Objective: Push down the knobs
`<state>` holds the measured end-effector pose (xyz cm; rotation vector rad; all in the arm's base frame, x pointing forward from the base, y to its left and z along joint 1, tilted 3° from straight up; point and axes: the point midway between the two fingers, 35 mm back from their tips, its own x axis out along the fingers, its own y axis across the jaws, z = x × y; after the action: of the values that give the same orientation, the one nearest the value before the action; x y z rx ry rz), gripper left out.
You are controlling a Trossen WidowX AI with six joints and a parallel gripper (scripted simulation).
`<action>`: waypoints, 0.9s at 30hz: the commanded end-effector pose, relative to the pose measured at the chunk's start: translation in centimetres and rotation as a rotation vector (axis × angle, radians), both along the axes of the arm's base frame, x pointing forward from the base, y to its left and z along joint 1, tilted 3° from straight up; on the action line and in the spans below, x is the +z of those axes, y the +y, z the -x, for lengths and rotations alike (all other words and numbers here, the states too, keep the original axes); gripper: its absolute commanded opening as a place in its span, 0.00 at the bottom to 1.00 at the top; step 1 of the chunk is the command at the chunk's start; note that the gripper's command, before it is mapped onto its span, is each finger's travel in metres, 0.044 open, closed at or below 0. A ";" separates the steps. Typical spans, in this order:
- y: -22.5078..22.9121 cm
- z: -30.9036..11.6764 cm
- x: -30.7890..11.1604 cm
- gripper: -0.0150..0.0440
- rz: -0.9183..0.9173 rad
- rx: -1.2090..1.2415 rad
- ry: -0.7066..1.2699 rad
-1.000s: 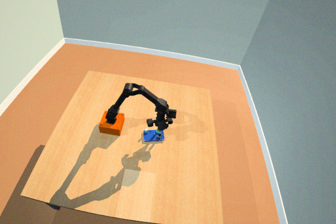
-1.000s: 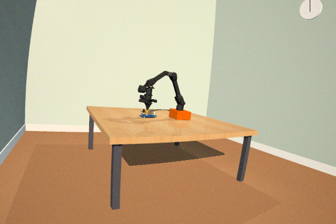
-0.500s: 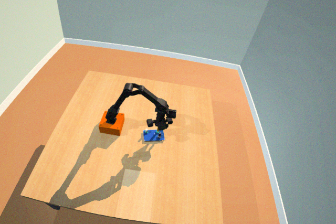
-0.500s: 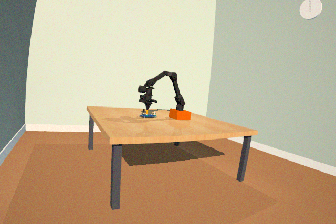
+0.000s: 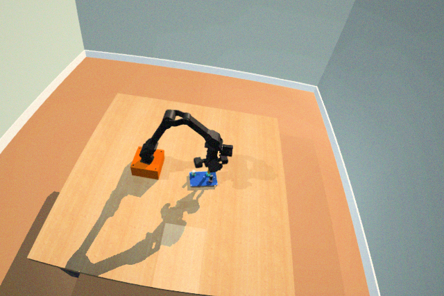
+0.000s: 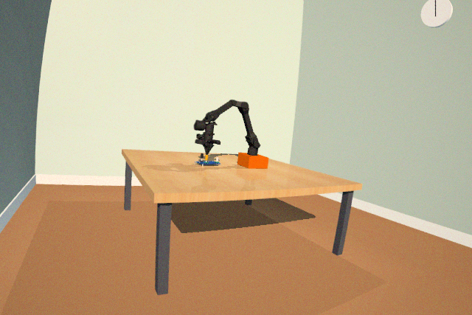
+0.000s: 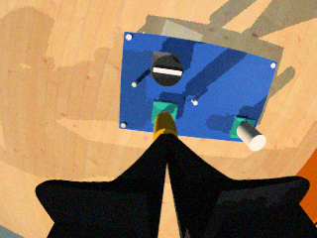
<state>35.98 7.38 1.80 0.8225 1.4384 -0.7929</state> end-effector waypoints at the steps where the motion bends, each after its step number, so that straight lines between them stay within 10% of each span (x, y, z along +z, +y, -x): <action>1: 0.1 -0.1 -0.6 0.25 -0.005 0.002 0.001; 27: 0.1 -0.1 -1.1 0.25 -0.005 0.002 0.001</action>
<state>35.96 7.39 1.35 0.8228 1.4374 -0.7917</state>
